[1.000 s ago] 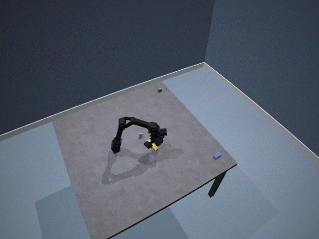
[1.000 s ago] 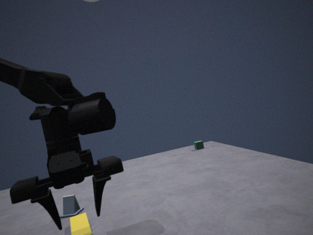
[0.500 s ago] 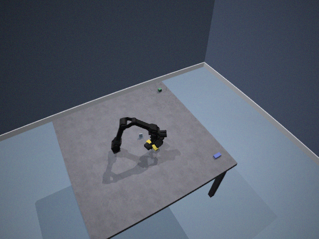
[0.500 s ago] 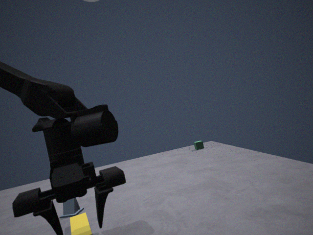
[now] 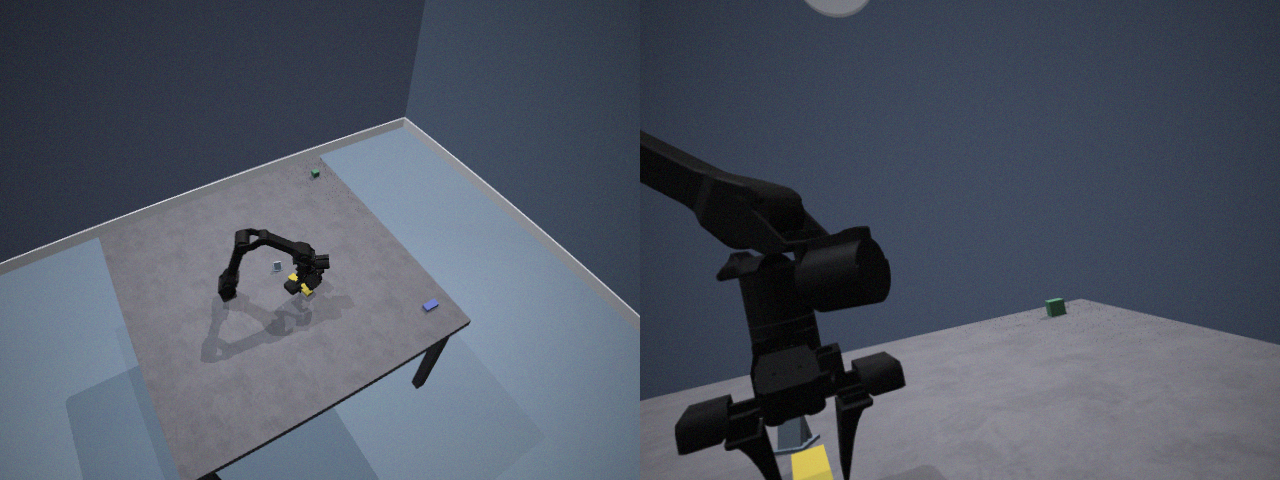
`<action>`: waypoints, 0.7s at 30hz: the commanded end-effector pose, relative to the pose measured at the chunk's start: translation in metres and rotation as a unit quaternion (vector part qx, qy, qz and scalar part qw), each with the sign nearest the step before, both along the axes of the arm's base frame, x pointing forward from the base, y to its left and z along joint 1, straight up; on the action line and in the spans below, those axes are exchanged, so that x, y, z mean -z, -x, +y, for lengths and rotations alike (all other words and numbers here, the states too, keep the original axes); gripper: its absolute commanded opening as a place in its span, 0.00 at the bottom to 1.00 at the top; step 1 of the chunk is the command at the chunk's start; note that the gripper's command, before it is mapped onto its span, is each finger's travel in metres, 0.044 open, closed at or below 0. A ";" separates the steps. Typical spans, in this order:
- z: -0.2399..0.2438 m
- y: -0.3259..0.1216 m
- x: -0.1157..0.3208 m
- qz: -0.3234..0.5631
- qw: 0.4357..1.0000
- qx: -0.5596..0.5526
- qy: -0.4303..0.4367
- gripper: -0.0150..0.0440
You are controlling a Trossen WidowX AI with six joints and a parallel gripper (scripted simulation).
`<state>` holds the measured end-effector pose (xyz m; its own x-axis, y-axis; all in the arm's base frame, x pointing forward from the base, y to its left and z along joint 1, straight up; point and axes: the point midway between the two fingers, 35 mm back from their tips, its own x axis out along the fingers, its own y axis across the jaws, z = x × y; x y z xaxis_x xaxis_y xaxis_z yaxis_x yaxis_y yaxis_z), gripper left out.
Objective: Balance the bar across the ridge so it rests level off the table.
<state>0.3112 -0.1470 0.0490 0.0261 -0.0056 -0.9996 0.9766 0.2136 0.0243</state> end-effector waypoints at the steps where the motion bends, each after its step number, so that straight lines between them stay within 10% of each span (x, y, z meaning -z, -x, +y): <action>1: 0.000 0.000 0.000 0.000 1.000 0.000 0.000 0.57; 13: 0.000 -0.001 -0.006 0.000 1.000 0.000 0.000 0.26; 21: -0.001 -0.002 -0.026 0.000 1.000 0.001 0.001 0.25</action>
